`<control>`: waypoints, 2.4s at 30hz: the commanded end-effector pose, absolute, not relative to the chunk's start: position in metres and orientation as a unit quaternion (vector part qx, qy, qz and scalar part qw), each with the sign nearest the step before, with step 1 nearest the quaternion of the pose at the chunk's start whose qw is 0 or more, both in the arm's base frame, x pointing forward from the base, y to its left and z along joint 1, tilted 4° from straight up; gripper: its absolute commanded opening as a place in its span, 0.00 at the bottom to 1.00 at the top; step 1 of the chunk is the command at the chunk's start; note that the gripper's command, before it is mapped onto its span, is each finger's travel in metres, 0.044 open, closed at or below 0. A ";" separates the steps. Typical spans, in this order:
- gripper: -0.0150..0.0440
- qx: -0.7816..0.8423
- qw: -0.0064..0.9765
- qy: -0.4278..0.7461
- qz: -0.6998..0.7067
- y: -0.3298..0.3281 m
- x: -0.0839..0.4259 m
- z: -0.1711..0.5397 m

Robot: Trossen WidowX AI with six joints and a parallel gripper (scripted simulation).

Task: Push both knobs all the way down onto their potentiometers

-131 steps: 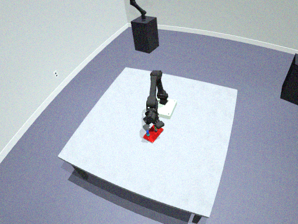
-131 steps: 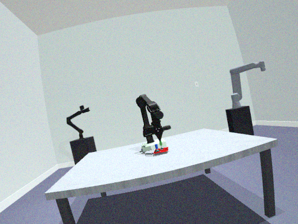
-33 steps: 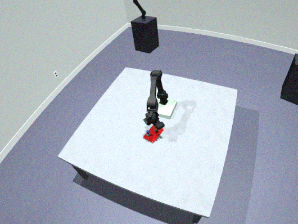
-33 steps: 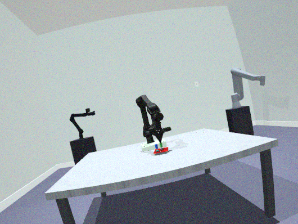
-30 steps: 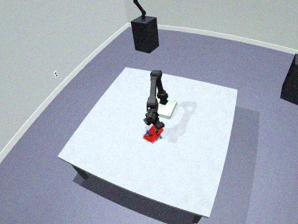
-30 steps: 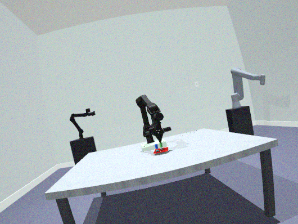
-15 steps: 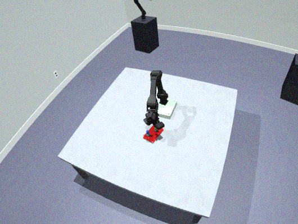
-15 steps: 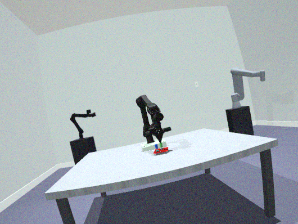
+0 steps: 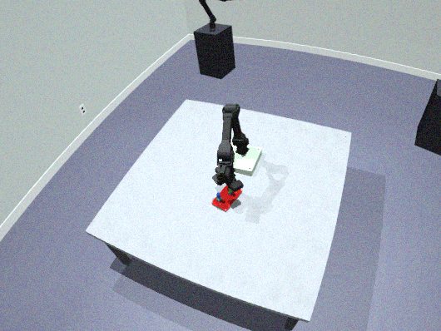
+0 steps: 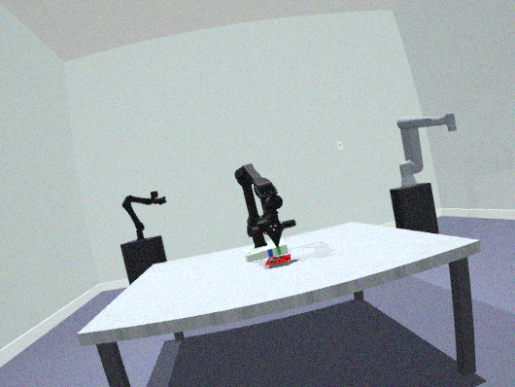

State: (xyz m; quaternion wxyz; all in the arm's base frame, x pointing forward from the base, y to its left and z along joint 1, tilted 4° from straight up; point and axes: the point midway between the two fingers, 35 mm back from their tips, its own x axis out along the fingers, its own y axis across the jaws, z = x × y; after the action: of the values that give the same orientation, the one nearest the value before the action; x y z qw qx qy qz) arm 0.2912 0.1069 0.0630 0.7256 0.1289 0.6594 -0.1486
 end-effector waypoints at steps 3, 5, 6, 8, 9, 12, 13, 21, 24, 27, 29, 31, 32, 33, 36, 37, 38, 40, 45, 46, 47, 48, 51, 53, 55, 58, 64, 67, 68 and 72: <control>0.25 0.123 0.718 0.668 -0.153 0.107 0.295 0.043; 0.25 0.123 0.718 0.668 -0.153 0.107 0.295 0.043; 0.25 0.123 0.718 0.668 -0.153 0.107 0.295 0.043; 0.25 0.123 0.718 0.668 -0.153 0.107 0.295 0.043; 0.25 0.123 0.718 0.668 -0.153 0.107 0.295 0.043; 0.25 0.123 0.718 0.668 -0.153 0.107 0.295 0.043; 0.25 0.123 0.718 0.668 -0.153 0.107 0.295 0.043; 0.25 0.123 0.718 0.668 -0.153 0.107 0.295 0.043; 0.25 0.123 0.718 0.668 -0.153 0.107 0.295 0.043; 0.25 0.123 0.718 0.668 -0.153 0.107 0.295 0.043; 0.25 0.123 0.718 0.668 -0.153 0.107 0.295 0.042; 0.25 0.123 0.718 0.668 -0.153 0.107 0.295 0.042; 0.25 0.123 0.718 0.668 -0.153 0.107 0.295 0.042; 0.25 0.123 0.718 0.668 -0.153 0.107 0.295 0.043; 0.25 0.123 0.718 0.668 -0.153 0.107 0.295 0.046; 0.25 0.123 0.718 0.668 -0.153 0.107 0.295 0.047; 0.25 0.123 0.718 0.668 -0.153 0.107 0.295 0.049; 0.25 0.123 0.718 0.668 -0.153 0.107 0.295 0.052; 0.25 0.123 0.718 0.668 -0.153 0.108 0.294 0.060; 0.25 0.123 0.718 0.668 -0.153 0.108 0.294 0.061; 0.25 0.123 0.718 0.668 -0.153 0.108 0.294 0.063; 0.25 0.123 0.718 0.668 -0.153 0.108 0.294 0.065; 0.25 0.123 0.718 0.668 -0.153 0.108 0.294 0.069; 0.25 0.123 0.718 0.668 -0.153 0.109 0.293 0.073; 0.25 0.123 0.718 0.668 -0.153 0.109 0.293 0.076; 0.25 0.123 0.718 0.668 -0.153 0.109 0.293 0.080; 0.39 0.120 0.717 0.670 -0.153 0.109 0.292 0.079; 0.52 0.120 0.717 0.670 -0.153 0.109 0.292 0.079; 0.57 0.120 0.717 0.670 -0.153 0.109 0.292 0.079; 0.48 0.130 0.722 0.660 -0.163 0.106 0.297 0.080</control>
State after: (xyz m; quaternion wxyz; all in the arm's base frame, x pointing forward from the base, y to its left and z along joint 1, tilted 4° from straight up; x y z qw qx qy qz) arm 0.2930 0.1084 0.0797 0.7179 0.1228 0.6677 -0.1539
